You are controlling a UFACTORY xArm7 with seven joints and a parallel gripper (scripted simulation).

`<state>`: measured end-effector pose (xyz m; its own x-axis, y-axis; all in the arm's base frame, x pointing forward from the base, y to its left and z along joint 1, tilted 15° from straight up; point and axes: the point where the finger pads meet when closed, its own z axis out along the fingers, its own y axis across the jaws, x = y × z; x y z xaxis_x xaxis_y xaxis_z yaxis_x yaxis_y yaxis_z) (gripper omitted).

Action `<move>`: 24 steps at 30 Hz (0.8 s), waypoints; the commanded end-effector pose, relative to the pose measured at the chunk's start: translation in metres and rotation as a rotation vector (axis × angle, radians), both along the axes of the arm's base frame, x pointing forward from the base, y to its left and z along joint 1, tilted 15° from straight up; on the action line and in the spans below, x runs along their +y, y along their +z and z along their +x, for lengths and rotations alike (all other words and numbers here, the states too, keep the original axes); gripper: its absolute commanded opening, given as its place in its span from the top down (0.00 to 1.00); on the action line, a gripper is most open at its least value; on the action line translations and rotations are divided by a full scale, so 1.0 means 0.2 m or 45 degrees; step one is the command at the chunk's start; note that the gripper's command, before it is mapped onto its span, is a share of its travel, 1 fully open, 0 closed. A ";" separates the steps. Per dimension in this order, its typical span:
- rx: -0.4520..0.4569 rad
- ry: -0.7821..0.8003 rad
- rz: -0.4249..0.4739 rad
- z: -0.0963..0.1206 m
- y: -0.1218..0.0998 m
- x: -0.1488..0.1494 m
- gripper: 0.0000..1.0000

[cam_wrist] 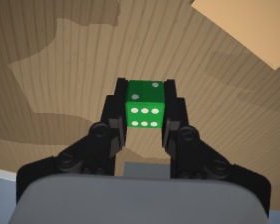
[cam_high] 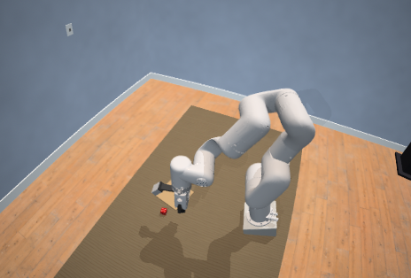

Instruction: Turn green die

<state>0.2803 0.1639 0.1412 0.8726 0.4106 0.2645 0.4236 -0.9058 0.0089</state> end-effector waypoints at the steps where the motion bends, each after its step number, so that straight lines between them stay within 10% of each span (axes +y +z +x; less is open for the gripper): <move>1: 0.001 0.000 -0.001 -0.01 0.03 -0.01 0.79; 10: 0.007 -0.052 0.011 0.00 0.03 -0.01 0.79; 24: 0.076 -0.686 0.158 0.17 0.07 -0.13 0.79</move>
